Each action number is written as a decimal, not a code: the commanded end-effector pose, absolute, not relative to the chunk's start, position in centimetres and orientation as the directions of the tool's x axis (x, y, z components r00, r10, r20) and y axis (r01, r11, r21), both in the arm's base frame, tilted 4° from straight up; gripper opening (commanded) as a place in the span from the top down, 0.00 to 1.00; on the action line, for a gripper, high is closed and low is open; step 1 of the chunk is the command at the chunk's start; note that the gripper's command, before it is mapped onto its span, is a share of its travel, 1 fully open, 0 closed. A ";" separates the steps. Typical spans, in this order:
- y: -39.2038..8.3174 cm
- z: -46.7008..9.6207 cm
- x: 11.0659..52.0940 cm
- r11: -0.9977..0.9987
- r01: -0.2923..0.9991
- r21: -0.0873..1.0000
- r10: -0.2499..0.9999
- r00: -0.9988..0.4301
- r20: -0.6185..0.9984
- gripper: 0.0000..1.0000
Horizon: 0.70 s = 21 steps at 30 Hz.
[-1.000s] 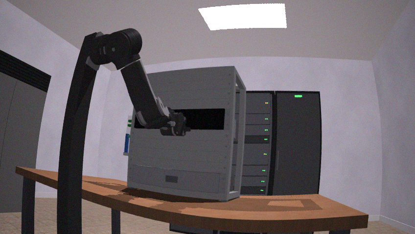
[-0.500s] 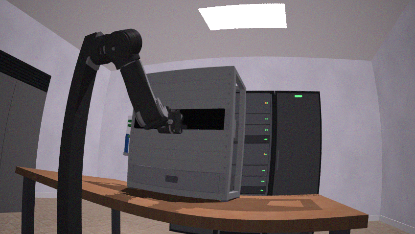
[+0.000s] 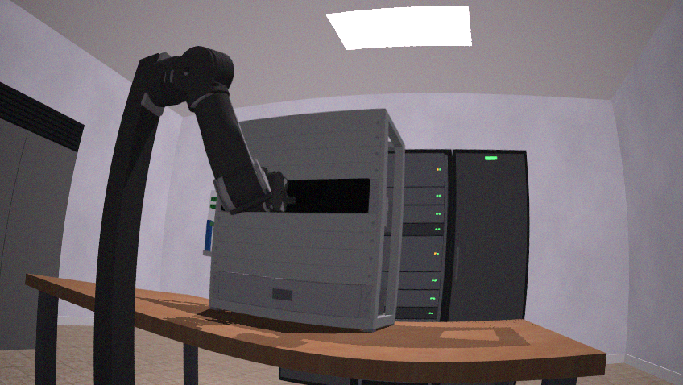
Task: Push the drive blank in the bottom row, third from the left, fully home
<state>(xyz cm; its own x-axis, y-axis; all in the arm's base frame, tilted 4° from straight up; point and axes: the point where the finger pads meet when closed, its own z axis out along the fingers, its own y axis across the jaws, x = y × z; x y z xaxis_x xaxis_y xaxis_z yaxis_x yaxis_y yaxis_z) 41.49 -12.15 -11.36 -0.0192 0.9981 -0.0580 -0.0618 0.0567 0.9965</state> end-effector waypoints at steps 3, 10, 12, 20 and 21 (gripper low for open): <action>-12.5 -11.4 40.6 0.056 -0.056 0.997 0.998 -0.004 -0.056 1.00; -12.5 -11.5 40.2 0.056 -0.055 0.997 0.998 -0.003 -0.056 1.00; -12.5 -11.5 40.2 0.056 -0.055 0.997 0.998 -0.003 -0.056 1.00; -12.5 -11.5 39.4 0.055 -0.056 0.997 0.998 -0.004 -0.056 1.00; -12.6 -11.5 39.2 0.055 -0.056 0.997 0.998 -0.004 -0.056 1.00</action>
